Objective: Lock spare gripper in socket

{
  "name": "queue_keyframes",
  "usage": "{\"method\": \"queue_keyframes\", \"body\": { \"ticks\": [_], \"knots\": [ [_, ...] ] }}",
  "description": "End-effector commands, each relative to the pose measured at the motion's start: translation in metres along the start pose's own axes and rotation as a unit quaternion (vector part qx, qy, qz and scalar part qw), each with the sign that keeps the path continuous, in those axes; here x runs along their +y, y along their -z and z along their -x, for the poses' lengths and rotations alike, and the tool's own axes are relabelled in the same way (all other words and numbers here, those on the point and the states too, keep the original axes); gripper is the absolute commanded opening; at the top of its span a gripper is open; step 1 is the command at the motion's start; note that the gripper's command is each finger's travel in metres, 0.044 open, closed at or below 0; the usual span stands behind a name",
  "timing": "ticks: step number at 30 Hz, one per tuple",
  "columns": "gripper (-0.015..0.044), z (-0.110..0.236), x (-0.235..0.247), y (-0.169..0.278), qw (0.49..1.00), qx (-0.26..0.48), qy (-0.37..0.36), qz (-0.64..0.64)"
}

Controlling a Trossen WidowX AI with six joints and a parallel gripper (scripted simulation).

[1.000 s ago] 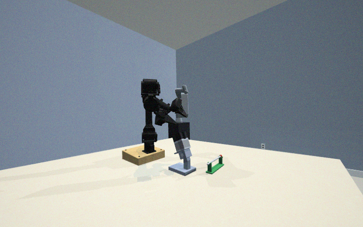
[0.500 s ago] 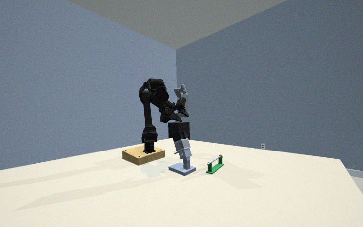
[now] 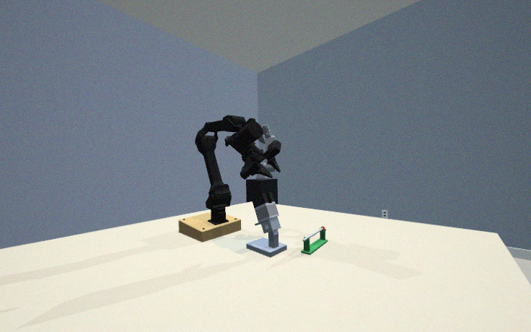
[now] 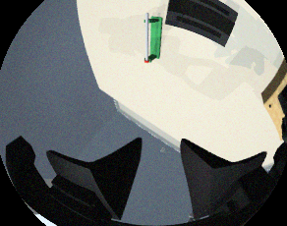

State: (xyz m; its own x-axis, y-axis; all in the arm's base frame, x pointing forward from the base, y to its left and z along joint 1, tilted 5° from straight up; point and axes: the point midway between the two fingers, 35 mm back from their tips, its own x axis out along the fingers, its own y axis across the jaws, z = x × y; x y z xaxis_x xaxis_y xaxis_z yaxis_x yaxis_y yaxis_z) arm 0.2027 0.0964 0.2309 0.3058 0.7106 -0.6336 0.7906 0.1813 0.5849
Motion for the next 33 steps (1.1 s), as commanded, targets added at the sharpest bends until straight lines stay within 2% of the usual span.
{"method": "queue_keyframes", "body": {
  "ticks": [1,5,11,14,22,33],
  "knots": [
    [0.018,-0.011,0.017,-0.018,0.972,-0.04,0.086,0.213],
    [0.018,-0.027,0.033,-0.037,0.893,-0.046,0.182,0.409],
    [0.018,-0.058,0.055,-0.059,0.701,-0.001,0.313,0.641],
    [0.018,-0.066,0.06,-0.063,0.638,0.019,0.342,0.689],
    [0.018,-0.09,0.074,-0.074,0.429,0.099,0.411,0.798],
    [0.018,-0.124,0.091,-0.083,0.121,0.232,0.461,0.848]
  ]
}}
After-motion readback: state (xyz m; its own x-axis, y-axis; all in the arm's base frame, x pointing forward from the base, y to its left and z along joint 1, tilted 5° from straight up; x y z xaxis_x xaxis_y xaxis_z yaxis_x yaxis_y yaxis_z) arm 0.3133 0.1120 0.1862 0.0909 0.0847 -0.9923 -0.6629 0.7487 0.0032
